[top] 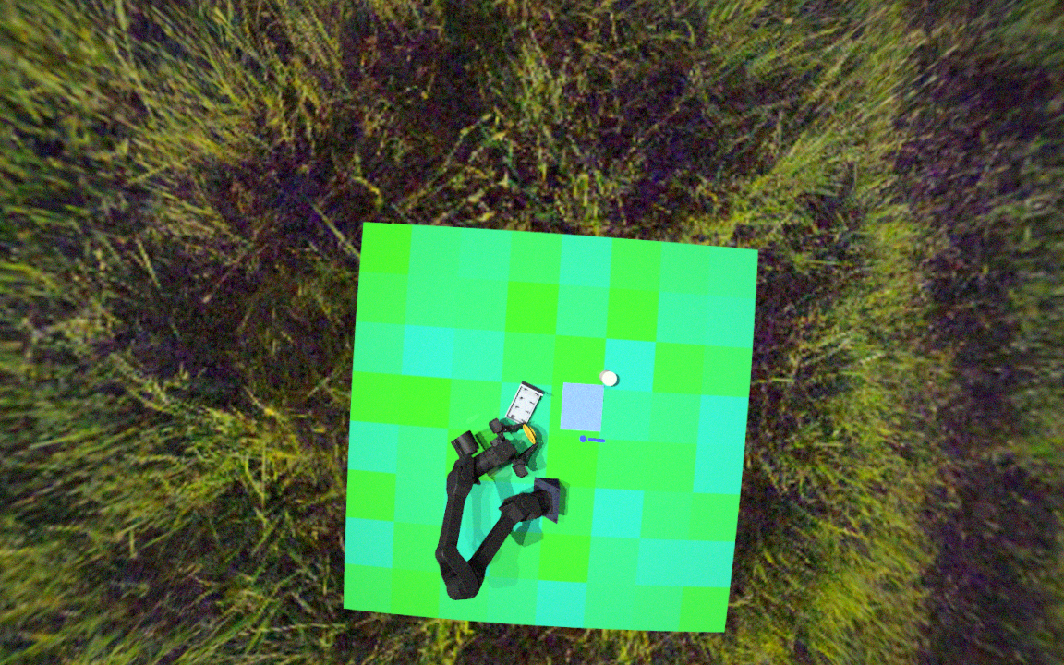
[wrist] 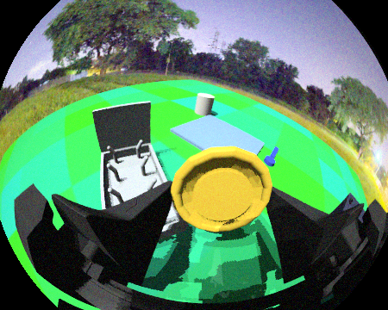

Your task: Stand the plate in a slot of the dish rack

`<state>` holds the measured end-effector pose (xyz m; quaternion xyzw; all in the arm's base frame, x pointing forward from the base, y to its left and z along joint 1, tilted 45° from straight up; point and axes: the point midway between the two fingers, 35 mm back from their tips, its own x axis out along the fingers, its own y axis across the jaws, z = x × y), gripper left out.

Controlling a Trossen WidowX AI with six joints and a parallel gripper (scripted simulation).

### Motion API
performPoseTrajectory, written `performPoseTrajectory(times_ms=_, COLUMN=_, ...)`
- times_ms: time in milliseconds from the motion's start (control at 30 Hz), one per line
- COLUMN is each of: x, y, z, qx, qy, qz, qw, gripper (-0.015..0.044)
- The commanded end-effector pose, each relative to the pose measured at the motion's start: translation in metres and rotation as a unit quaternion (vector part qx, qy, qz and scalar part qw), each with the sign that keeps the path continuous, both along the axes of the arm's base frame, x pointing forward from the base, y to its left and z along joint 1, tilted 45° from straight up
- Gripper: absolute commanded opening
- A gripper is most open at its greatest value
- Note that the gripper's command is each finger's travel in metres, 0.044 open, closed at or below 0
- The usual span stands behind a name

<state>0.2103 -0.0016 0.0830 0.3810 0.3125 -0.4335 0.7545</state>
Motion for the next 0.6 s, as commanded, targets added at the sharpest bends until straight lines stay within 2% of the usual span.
performPoseTrajectory(times_ms=0, x=0.001, y=0.002, z=0.001, qx=-0.020, qy=-0.029, qz=0.010, qw=0.999, gripper=0.0000)
performPoseTrajectory(times_ms=567, x=0.004, y=0.020, z=0.017, qx=-0.091, qy=-0.182, qz=0.057, qw=0.977, gripper=0.0000)
